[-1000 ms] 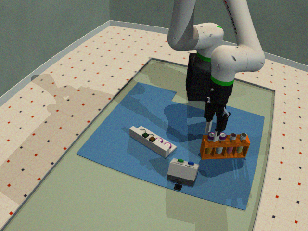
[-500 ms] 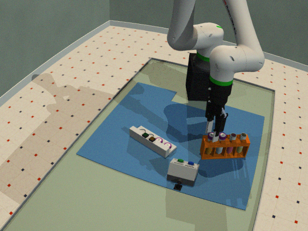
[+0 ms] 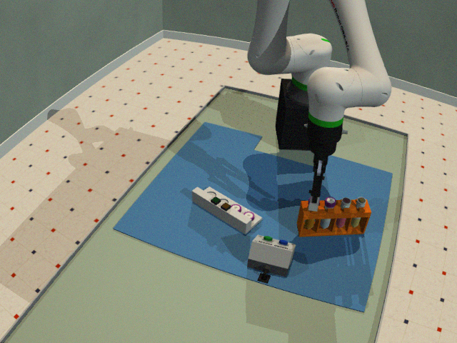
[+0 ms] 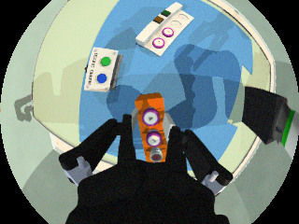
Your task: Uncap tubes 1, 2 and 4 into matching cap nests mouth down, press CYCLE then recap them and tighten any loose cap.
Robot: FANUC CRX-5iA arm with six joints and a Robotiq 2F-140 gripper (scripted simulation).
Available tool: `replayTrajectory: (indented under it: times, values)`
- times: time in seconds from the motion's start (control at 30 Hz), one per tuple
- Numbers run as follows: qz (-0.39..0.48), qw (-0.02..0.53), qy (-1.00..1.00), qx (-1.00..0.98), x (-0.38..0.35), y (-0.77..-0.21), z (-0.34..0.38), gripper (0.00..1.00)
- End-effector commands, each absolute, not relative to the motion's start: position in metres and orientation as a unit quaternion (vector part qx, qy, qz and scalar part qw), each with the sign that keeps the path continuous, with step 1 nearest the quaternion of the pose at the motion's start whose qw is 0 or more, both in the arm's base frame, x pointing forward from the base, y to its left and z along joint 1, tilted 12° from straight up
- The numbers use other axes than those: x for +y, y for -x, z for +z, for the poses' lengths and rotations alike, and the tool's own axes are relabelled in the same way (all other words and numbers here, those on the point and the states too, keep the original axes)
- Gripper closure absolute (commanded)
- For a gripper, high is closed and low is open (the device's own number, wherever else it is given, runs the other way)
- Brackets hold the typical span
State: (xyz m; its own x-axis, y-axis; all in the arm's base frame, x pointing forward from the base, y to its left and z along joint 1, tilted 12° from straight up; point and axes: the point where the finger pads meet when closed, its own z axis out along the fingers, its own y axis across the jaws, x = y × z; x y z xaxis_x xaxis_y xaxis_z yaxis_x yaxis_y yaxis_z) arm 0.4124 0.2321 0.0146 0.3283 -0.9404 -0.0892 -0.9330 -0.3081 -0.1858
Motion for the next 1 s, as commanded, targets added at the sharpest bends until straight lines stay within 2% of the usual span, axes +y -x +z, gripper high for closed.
replayTrajectory:
  times: [0.0,0.23,0.27,0.73,0.97]
  values:
    - [-0.025,0.101,0.732,0.673,0.2324,-0.4121,0.0146,0.65]
    - [-0.025,0.101,0.732,0.673,0.2325,-0.412,0.0145,0.65]
    - [-0.025,0.101,0.732,0.673,0.2325,-0.412,0.0145,1.0]
    - [-0.025,0.101,0.732,0.673,0.2325,-0.412,0.0145,1.0]
    - [-0.038,0.097,0.811,0.576,0.2325,-0.412,0.0146,1.0]
